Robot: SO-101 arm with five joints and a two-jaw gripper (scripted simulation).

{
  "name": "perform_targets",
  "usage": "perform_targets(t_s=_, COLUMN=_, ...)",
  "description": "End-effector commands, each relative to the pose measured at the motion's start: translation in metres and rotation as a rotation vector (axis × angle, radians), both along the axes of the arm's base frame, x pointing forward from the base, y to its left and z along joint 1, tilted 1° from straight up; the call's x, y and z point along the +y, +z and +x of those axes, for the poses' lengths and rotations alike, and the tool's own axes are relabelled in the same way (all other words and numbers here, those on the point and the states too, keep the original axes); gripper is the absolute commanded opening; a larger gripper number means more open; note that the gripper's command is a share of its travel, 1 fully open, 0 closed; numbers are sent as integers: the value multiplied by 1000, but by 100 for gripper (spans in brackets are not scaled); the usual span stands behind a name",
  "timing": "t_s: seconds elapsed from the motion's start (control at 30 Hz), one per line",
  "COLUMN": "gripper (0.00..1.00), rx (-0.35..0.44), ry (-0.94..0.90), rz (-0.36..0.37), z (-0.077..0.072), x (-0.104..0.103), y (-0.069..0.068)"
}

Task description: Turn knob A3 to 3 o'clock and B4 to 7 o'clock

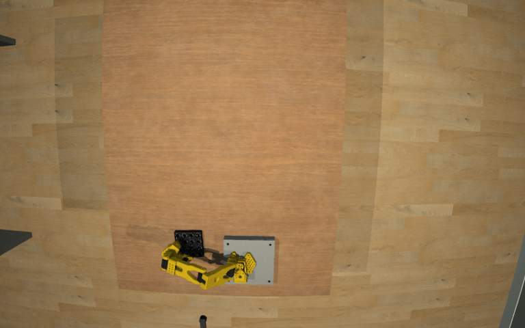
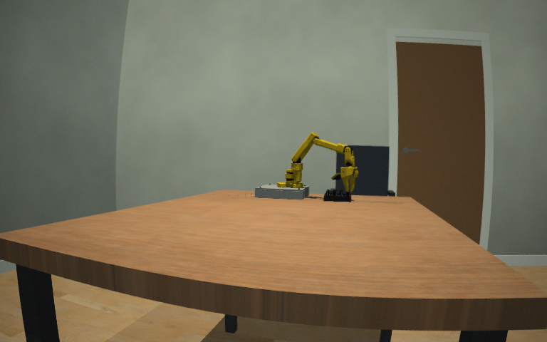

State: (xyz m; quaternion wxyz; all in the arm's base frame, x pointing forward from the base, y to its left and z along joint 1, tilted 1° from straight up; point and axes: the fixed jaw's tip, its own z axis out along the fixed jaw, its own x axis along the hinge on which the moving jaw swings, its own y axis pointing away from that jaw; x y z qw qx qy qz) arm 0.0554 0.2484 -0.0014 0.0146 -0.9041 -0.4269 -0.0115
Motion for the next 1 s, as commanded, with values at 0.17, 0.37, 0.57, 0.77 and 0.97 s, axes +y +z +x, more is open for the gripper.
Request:
perform_targets(t_s=0.17, gripper=10, rx=8, ry=-1, rz=-33, z=0, x=-6, y=-8)
perform_targets(t_s=0.37, gripper=10, rx=8, ry=-1, rz=-33, z=0, x=-9, y=-13)
perform_targets(t_s=0.57, gripper=10, rx=8, ry=-1, rz=-33, z=-1, x=-11, y=-17)
perform_targets(t_s=0.77, gripper=10, rx=8, ry=-1, rz=-33, z=-1, x=-11, y=-17)
perform_targets(t_s=0.97, gripper=10, rx=8, ry=-1, rz=-33, z=-1, x=-11, y=-17)
